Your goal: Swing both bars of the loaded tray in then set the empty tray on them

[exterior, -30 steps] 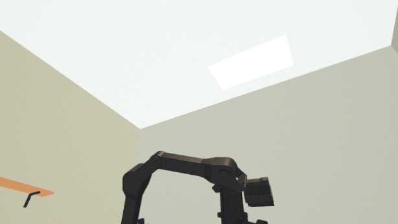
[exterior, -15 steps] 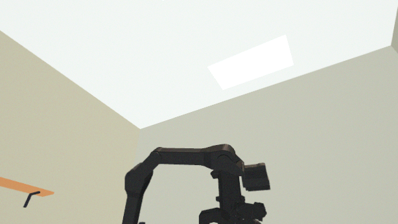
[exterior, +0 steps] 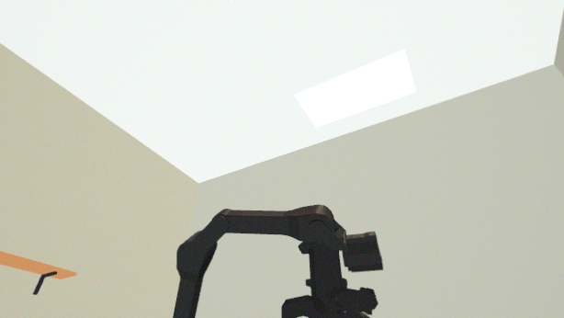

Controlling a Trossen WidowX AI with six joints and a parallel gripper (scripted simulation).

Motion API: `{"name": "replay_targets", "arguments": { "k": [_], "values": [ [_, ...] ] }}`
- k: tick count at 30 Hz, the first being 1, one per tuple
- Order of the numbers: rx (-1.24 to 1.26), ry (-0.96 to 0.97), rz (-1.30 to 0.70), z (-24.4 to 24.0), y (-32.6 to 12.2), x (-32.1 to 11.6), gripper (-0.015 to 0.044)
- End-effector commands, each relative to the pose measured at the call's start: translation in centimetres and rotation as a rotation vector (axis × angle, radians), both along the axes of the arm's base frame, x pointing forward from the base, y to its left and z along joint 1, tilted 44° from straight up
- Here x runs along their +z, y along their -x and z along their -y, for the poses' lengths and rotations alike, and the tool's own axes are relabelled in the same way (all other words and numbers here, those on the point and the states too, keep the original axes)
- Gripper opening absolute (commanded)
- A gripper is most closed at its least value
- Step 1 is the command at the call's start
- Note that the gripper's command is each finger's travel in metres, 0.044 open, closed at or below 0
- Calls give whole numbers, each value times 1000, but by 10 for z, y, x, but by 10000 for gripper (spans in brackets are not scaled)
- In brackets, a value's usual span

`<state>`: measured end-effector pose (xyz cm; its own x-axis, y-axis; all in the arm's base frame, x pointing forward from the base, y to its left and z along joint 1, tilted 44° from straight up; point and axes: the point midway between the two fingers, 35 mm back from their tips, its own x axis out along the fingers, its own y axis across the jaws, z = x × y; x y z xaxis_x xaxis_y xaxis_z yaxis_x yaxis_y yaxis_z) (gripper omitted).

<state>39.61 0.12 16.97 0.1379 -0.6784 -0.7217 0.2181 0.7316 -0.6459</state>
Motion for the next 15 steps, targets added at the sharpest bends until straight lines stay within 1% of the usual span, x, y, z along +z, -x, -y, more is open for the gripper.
{"name": "replay_targets", "arguments": {
  "k": [1, 8, 10, 15],
  "values": [
    [2, 0, -2, 0, 0, 0, 87],
    [0, -1, 0, -2, -1, -2, 87],
    [1, -7, 3, -22, -9, -15, 87],
    [1, -19, 12, -92, -25, -69, 87]
  ]
}}
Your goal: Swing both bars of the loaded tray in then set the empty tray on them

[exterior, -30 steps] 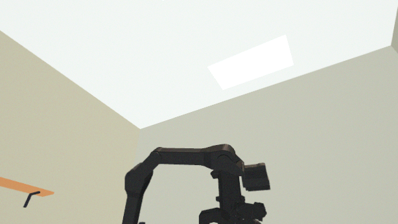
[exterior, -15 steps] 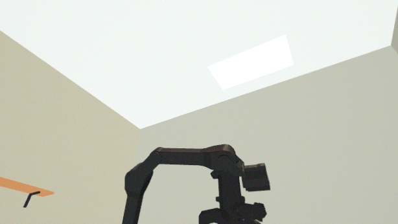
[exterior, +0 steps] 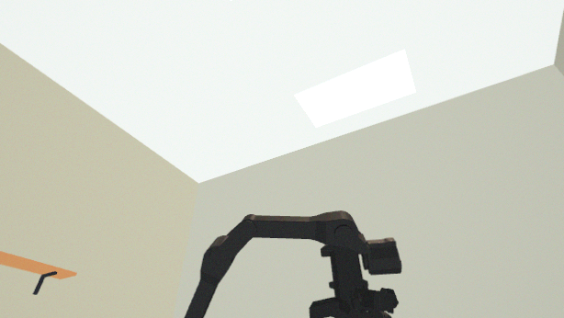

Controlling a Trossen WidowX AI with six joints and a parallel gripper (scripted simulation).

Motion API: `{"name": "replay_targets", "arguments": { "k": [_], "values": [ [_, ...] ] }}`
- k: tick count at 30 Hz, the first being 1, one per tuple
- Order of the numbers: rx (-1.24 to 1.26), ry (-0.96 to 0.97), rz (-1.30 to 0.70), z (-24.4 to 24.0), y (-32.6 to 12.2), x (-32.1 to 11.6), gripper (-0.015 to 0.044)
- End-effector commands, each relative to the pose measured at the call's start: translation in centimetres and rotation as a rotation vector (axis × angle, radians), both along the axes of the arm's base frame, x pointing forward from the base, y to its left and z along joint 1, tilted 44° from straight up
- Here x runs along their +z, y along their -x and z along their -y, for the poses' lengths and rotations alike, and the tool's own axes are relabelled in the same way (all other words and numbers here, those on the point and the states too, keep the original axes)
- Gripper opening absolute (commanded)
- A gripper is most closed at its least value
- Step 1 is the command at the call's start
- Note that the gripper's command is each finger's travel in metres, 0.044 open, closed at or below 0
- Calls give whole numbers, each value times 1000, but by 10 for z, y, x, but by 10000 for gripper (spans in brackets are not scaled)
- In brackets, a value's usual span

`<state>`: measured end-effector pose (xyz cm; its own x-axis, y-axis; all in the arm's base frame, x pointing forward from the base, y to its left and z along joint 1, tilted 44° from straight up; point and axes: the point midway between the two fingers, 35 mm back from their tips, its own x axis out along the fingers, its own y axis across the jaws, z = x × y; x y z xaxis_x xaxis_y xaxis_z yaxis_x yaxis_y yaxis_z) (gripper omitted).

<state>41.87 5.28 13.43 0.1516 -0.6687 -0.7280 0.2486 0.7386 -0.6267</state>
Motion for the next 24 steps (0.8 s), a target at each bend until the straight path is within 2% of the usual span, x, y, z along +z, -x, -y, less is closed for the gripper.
{"name": "replay_targets", "arguments": {
  "k": [1, 7, 10, 24],
  "values": [
    [15, -4, -18, -54, -3, -45, 87],
    [12, 2, -1, -136, 12, -120, 87],
    [8, 14, 7, -162, 24, -150, 87],
    [8, 16, 0, -158, 24, -159, 87]
  ]
}}
